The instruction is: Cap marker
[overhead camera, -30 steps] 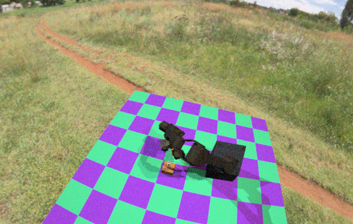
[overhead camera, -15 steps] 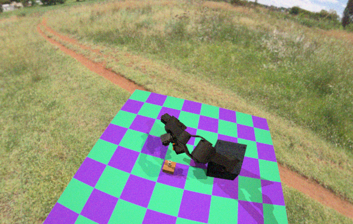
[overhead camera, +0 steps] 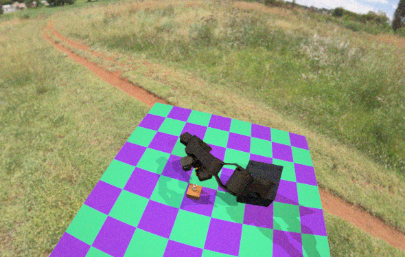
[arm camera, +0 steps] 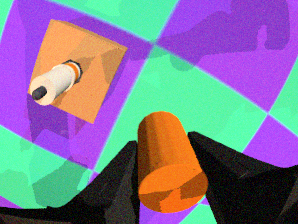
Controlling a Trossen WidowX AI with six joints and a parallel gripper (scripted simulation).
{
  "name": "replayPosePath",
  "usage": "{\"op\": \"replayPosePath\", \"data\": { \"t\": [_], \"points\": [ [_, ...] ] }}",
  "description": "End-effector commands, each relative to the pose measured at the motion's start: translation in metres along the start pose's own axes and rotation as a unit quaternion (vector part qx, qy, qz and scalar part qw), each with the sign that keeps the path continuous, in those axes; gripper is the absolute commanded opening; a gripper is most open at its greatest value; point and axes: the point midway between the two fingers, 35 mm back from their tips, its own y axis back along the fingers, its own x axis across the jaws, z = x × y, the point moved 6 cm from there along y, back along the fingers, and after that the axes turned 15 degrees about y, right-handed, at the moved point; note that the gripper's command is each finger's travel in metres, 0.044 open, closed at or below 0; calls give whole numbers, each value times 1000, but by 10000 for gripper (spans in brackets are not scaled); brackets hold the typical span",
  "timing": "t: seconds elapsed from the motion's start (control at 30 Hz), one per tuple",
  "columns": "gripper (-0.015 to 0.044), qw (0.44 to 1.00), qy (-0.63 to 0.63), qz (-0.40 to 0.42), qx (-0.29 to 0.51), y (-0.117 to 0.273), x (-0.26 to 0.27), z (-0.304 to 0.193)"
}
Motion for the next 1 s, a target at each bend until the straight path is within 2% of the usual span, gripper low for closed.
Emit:
{"op": "replayPosePath", "data": {
  "t": [0.0,0.53,0.97],
  "points": [
    [0,1000,1,-1,-2,9,10,14],
    [0,1000,0,0,-3,34,49,52],
    [0,1000,0,0,-3,26,50,52]
  ]
}}
